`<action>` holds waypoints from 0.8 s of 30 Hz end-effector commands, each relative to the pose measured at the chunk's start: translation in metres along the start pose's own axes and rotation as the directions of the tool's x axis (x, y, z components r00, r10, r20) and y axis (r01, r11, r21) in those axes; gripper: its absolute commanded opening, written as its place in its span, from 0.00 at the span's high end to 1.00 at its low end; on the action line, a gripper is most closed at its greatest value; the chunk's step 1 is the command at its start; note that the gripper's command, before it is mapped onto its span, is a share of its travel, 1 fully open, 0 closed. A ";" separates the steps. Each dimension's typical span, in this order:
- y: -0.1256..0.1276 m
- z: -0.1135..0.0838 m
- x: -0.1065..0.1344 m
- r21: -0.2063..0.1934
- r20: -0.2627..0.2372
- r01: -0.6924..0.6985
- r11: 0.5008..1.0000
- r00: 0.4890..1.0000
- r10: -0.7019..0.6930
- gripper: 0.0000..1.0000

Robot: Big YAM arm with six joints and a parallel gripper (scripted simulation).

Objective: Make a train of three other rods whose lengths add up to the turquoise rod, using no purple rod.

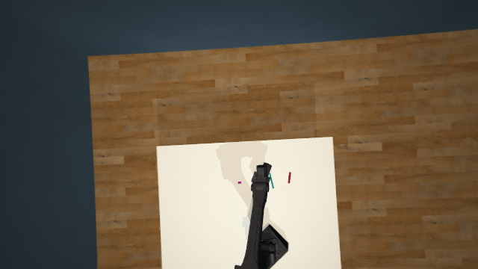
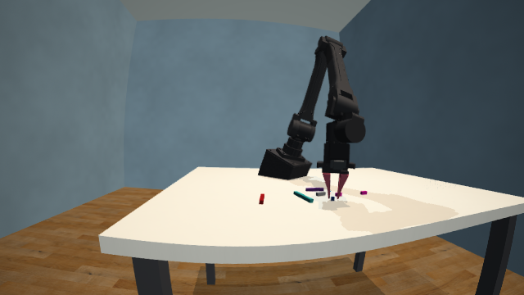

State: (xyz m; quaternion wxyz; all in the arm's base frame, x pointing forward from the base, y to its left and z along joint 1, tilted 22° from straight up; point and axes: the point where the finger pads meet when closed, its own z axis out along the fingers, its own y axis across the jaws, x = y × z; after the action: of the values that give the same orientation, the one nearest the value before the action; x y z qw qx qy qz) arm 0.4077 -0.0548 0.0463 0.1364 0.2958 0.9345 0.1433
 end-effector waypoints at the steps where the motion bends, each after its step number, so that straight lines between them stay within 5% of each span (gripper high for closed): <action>1: 0.000 0.007 0.005 0.005 -0.006 -0.002 1.000 1.000 0.002 0.77; 3: 0.000 0.007 0.005 0.005 -0.006 -0.002 1.000 1.000 0.002 0.77; 4: 0.000 0.007 0.005 0.005 -0.006 -0.002 1.000 1.000 0.002 0.96; 24: 0.000 0.007 0.005 0.005 -0.006 -0.002 1.000 1.000 0.002 0.96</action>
State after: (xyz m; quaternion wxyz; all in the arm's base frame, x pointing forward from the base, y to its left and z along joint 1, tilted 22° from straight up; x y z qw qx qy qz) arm 0.4077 -0.0548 0.0463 0.1364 0.2958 0.9345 0.1433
